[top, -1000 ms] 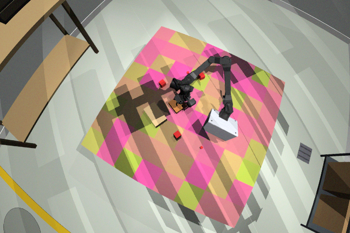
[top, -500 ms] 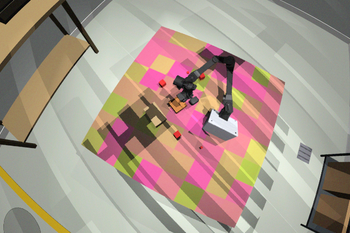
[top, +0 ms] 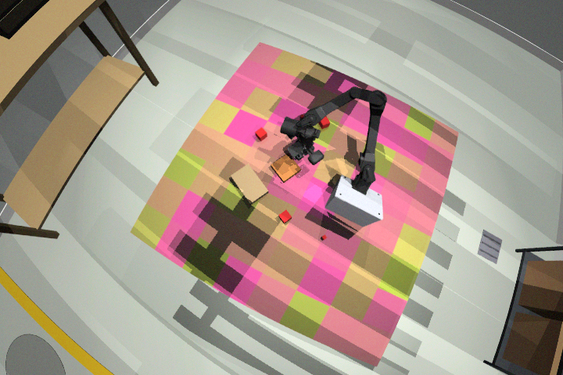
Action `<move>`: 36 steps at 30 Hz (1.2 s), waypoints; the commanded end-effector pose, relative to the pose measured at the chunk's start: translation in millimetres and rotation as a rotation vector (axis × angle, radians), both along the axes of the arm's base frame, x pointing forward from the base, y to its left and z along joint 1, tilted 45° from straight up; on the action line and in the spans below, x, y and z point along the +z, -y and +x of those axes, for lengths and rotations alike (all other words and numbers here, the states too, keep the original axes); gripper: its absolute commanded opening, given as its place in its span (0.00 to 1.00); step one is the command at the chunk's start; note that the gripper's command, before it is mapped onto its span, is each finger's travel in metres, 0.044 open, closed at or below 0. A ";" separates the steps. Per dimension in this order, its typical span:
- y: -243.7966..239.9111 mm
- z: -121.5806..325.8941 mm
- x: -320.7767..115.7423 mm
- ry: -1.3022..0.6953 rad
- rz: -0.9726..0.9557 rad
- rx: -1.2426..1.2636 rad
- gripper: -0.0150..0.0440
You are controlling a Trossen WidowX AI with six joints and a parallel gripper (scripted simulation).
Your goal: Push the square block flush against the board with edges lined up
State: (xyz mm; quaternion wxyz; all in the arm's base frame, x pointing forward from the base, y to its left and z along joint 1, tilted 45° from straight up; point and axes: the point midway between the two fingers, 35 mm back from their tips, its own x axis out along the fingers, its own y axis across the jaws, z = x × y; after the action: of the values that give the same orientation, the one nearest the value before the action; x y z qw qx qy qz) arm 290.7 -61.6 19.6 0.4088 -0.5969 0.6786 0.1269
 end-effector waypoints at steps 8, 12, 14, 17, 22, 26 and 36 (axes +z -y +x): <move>-25.6 6.7 -7.5 0.005 0.002 -0.002 0.25; -6.2 9.6 -27.3 0.005 0.004 -0.001 0.25; 11.6 9.9 -43.6 0.005 0.001 -0.001 0.25; 13.8 9.8 -45.5 0.005 0.001 -0.001 0.25; 12.3 11.4 -46.7 0.005 0.001 -0.001 0.25; 8.9 15.1 -49.5 0.006 0.003 -0.001 0.25; -0.7 24.4 -57.4 0.006 0.006 0.000 0.25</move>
State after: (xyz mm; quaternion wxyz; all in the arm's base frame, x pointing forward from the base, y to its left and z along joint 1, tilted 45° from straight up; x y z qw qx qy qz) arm 311.2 -64.0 -36.2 0.4101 -0.5967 0.6777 0.1289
